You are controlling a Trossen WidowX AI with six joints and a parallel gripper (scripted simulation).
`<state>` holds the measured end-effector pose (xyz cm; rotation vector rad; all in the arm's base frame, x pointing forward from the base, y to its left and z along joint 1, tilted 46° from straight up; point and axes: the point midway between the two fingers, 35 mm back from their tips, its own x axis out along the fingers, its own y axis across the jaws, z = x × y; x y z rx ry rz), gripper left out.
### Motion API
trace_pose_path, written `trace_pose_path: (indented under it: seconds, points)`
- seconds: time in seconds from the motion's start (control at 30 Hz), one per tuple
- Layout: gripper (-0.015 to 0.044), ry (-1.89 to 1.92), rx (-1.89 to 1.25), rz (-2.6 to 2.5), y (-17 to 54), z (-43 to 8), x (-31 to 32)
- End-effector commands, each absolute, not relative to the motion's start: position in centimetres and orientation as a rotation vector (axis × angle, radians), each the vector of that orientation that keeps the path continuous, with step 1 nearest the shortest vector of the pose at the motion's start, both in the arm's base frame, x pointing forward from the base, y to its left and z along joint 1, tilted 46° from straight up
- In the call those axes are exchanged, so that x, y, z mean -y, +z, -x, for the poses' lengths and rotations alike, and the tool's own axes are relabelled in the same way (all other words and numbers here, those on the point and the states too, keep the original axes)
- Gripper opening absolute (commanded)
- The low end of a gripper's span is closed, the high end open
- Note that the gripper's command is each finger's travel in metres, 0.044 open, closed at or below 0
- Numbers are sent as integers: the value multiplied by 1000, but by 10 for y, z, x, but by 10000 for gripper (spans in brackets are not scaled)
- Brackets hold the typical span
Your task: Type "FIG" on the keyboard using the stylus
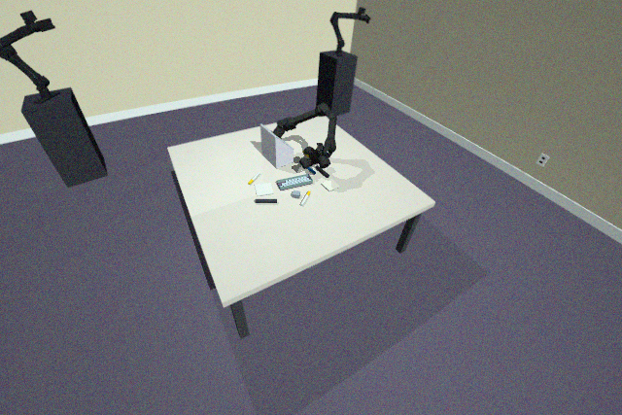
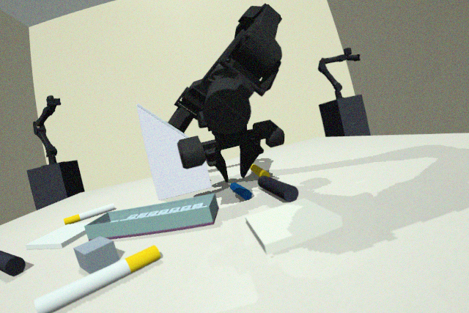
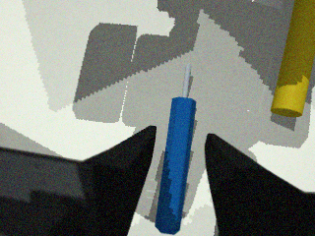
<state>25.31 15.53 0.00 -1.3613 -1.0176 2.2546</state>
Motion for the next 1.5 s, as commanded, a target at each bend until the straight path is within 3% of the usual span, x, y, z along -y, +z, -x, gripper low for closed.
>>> trace_pose_path:
  seconds: [0.0,1.03,1.2,1.47]
  points:
    - [150,2252,1015,1355,-2,-253,-159]
    - [150,2252,1015,1354,-15,-253,-172]
    - [19,2255,1019,1360,-15,-253,-171]
    - [0,2255,1019,1360,-15,-253,-171]
